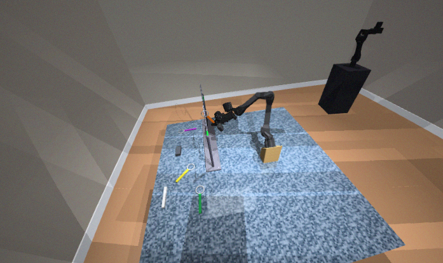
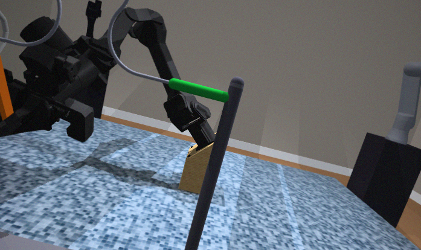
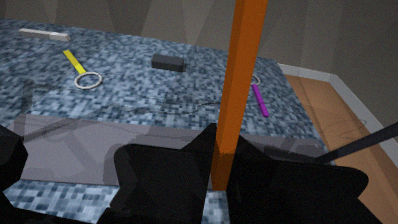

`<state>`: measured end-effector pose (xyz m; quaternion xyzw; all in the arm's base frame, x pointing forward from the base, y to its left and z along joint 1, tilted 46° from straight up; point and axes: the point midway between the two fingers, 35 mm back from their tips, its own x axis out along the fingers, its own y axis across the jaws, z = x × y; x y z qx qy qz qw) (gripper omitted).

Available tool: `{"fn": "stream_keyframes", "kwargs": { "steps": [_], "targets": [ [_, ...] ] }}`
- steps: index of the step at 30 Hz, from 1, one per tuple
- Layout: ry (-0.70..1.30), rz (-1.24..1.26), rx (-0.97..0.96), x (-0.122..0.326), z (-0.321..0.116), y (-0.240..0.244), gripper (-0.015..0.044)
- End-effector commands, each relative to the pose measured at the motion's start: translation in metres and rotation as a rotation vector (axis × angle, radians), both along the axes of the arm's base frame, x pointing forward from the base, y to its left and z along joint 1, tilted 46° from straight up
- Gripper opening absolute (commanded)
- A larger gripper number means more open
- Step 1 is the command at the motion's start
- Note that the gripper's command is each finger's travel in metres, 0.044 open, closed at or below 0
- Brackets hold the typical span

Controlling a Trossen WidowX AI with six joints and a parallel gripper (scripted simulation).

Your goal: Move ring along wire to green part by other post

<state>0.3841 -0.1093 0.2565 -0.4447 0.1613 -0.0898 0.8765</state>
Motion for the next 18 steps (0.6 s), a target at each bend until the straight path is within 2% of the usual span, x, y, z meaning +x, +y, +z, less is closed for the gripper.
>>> {"fn": "stream_keyframes", "kwargs": {
  "steps": [1, 18],
  "targets": [
    [0.01, -0.006, 0.041, -0.002, -0.008, 0.005, -0.015],
    [0.02, -0.004, 0.1, -0.004, -0.026, 0.021, -0.015]
  ]
}}
